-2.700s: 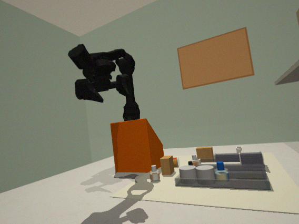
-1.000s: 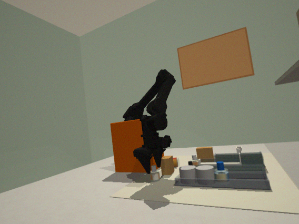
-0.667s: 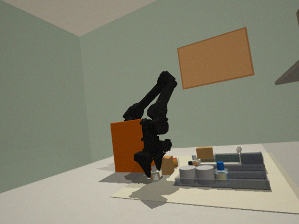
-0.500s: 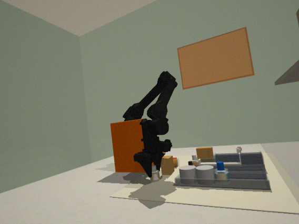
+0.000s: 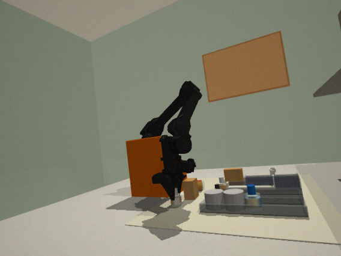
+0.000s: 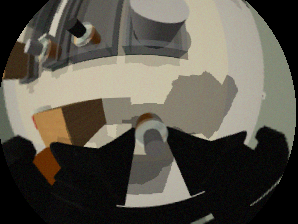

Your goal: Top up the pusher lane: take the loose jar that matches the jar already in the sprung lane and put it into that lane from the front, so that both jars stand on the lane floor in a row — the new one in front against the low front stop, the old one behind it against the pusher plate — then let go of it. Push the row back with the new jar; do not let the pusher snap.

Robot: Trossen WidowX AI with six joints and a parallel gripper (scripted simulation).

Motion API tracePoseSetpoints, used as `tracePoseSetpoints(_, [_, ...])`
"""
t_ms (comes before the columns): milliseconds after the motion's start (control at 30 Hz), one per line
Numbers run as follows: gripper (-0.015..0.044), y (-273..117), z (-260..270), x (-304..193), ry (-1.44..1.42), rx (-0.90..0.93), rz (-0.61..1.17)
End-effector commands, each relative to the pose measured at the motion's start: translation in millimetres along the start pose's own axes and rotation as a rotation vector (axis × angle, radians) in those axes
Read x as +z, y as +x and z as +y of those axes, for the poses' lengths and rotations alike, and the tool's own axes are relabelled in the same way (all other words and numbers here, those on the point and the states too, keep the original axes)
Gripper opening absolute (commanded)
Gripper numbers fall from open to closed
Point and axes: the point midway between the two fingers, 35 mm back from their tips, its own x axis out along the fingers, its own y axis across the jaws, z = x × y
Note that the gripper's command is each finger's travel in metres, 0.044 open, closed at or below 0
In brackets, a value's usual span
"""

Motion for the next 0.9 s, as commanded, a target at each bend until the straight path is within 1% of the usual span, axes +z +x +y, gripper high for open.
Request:
tracePoseSetpoints(0, [0.0000,-19,-5,5,-0.004,-0.011,-0.008])
tracePoseSetpoints(400, [0.0000,-100,-8,1,-0.005,-0.011,-0.007])
tracePoseSetpoints(567, [0.0000,-100,-6,3,-0.004,-0.014,-0.007])
tracePoseSetpoints(867, [0.0000,-92,27,34,0.005,-0.043,-0.009])
